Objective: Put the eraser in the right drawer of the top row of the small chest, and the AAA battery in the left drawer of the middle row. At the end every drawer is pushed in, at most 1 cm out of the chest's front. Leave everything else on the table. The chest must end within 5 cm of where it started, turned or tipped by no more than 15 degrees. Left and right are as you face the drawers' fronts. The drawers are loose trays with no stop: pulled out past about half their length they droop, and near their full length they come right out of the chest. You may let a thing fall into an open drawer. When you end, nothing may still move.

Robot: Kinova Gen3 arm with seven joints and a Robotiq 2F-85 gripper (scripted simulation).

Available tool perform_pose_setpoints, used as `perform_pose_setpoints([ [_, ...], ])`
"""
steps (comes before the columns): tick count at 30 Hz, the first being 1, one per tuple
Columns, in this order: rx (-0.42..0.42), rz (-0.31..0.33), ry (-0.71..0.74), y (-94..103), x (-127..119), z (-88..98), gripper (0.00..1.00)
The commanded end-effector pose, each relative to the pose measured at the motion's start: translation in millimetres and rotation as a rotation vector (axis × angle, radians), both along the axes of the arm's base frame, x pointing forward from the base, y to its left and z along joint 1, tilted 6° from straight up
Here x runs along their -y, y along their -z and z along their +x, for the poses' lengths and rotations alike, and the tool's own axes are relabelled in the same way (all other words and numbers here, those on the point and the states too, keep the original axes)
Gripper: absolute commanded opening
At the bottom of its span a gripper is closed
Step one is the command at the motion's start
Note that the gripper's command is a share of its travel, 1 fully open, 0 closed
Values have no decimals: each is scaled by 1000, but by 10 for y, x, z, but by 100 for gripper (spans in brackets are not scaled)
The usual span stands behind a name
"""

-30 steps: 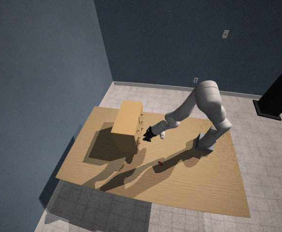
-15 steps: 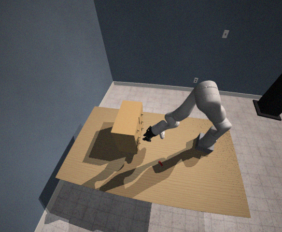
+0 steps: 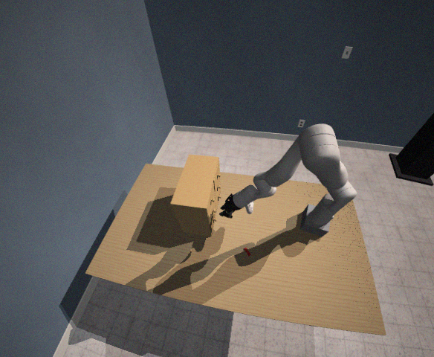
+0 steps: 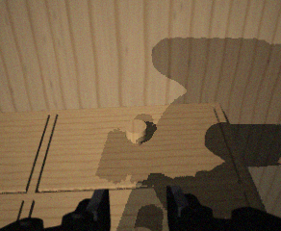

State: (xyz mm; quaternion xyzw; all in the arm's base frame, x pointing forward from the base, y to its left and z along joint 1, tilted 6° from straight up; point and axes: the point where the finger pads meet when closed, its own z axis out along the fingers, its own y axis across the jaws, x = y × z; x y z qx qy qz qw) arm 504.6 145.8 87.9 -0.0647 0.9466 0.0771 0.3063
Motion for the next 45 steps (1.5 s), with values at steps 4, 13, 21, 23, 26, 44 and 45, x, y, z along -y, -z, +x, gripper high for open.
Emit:
perform_pose_setpoints([
  [4,2,1,0,-16,0,9,33],
  [13,2,1,0,-16,0,9,33],
  [21,2,1,0,-16,0,9,33],
  [23,2,1,0,-16,0,9,33],
  [26,2,1,0,-16,0,9,33],
  [44,2,1,0,-20,-25,150,33],
  [45,2,1,0,-20,-28,168,33],
])
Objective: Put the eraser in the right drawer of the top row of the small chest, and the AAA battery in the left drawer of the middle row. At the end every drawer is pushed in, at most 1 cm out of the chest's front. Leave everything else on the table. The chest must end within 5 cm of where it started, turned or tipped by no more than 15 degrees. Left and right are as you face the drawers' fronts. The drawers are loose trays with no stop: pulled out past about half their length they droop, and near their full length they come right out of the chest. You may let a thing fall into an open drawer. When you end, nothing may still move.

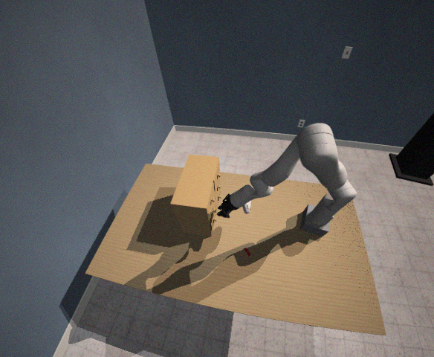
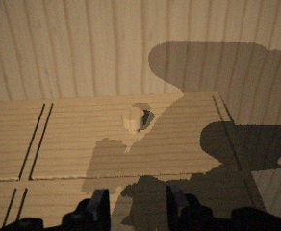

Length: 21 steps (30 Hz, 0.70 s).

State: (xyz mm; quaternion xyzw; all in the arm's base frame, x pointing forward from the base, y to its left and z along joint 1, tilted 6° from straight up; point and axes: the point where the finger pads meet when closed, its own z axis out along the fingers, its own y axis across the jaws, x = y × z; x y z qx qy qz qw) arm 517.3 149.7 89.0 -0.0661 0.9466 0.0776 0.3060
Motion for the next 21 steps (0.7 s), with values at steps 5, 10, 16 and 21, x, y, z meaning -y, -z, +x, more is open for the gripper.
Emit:
perform_pose_setpoints([
  [5,3,1,3,-11,-4,127,33],
  [10,3,1,3,-13,-15,192,33],
  [16,3,1,3,-14,-20,219,33],
  [21,3,1,3,-14,-21,226,33],
])
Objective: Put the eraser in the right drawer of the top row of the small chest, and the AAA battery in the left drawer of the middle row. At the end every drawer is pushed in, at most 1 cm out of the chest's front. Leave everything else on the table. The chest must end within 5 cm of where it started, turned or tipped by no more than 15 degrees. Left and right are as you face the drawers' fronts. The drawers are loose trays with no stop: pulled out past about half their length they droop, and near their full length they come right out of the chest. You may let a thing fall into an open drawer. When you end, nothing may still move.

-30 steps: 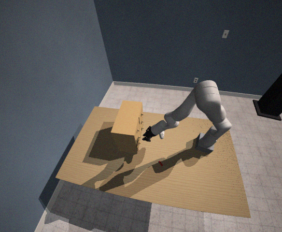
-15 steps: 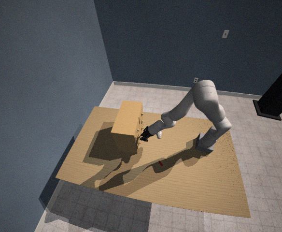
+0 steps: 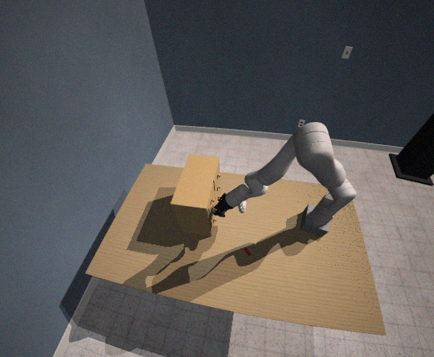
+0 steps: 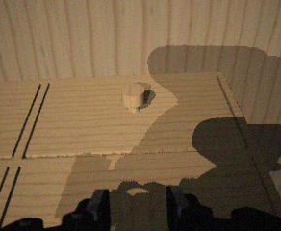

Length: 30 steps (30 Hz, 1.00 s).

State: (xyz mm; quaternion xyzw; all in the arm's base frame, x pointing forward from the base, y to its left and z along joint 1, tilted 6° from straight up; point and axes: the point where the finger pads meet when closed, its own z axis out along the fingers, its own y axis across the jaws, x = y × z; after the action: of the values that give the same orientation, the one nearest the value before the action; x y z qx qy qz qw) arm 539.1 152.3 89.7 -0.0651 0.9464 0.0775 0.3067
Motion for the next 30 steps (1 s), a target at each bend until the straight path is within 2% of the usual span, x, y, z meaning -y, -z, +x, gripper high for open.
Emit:
perform_pose_setpoints([
  [1,2,1,1,-8,5,9,33],
  [20,2,1,1,-8,5,9,33],
  [21,2,1,1,-8,5,9,13],
  [30,2,1,1,-8,5,9,13],
])
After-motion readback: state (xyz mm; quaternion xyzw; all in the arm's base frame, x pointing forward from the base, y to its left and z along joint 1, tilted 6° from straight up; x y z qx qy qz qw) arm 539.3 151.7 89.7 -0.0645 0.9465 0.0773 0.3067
